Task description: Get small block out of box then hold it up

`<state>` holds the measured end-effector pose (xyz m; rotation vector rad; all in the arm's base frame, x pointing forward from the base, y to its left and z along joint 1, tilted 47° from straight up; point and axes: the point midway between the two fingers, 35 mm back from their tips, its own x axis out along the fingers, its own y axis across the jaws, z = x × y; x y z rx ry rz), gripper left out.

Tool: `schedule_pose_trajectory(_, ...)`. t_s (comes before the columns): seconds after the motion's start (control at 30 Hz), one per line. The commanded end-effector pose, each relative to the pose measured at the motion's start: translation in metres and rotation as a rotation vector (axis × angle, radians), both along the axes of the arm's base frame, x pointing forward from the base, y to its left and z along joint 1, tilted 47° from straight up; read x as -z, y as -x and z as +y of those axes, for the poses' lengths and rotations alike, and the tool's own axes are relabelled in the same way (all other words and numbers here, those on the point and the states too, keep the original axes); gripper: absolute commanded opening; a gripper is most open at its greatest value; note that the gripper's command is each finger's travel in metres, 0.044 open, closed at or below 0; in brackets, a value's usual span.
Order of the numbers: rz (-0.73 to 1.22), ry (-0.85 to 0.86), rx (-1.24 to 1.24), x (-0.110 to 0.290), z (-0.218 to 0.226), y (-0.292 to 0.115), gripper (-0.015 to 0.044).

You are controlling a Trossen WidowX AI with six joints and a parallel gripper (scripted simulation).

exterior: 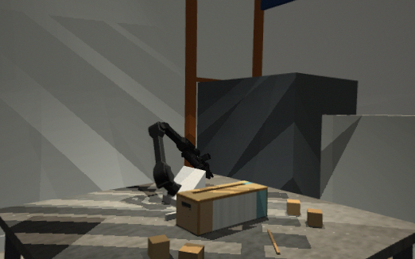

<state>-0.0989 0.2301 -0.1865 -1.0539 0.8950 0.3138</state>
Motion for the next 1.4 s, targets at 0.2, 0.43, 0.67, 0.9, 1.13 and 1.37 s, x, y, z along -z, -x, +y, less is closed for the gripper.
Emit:
schedule_pose_trajectory(0.2,0.031,-0.056,0.258,-0.032,0.024,-0.036,0.04)
schedule_pose_trajectory(0.43,0.015,-0.181,0.639,-0.076,0.048,-0.103,0.04)
schedule_pose_trajectory(0.67,-0.072,-0.353,1.123,-0.133,0.044,-0.2,0.04)
schedule_pose_trajectory(0.9,-0.214,-0.514,1.602,-0.19,-0.004,-0.288,0.04)
schedule_pose_trajectory(1.13,-0.419,-0.663,2.069,-0.244,-0.087,-0.348,0.04)
schedule_pose_trajectory(1.37,-0.548,-0.731,2.292,-0.27,-0.135,-0.362,0.04)
